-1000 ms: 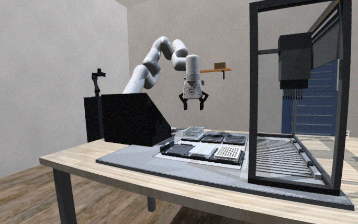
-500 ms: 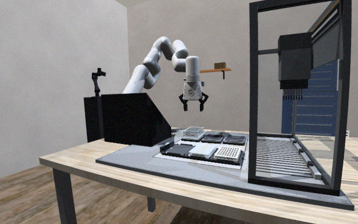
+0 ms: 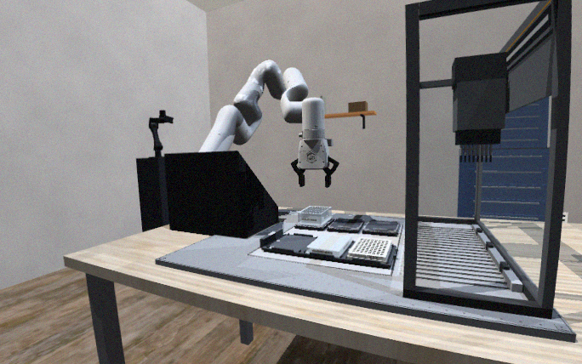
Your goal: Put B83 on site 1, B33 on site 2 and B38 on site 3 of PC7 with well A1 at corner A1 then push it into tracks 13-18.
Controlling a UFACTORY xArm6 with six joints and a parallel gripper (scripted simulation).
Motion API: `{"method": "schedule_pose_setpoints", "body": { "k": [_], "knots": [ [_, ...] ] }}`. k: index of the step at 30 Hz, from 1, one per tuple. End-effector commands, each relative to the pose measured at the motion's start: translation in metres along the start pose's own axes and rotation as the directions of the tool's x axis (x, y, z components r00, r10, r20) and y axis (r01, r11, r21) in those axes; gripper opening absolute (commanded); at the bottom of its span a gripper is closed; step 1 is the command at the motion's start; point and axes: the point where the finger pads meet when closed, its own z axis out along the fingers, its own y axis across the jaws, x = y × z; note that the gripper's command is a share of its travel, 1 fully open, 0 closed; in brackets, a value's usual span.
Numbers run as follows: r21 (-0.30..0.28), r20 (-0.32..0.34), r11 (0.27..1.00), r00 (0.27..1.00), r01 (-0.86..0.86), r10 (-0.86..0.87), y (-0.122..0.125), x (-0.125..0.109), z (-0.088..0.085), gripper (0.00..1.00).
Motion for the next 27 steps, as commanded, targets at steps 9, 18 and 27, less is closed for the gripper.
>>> {"method": "schedule_pose_setpoints", "body": {
  "k": [9, 18, 27],
  "knots": [
    [-0.003, 0.001, 1.000, 1.000, 0.001, -0.001, 0.001, 0.000, 0.019, 1.00],
    [-0.003, 0.000, 1.000, 1.000, 0.001, -0.001, 0.001, 0.000, 0.031, 1.00],
    [-0.003, 0.000, 1.000, 1.000, 0.001, -0.001, 0.001, 0.000, 0.046, 1.00]
  ]
}}
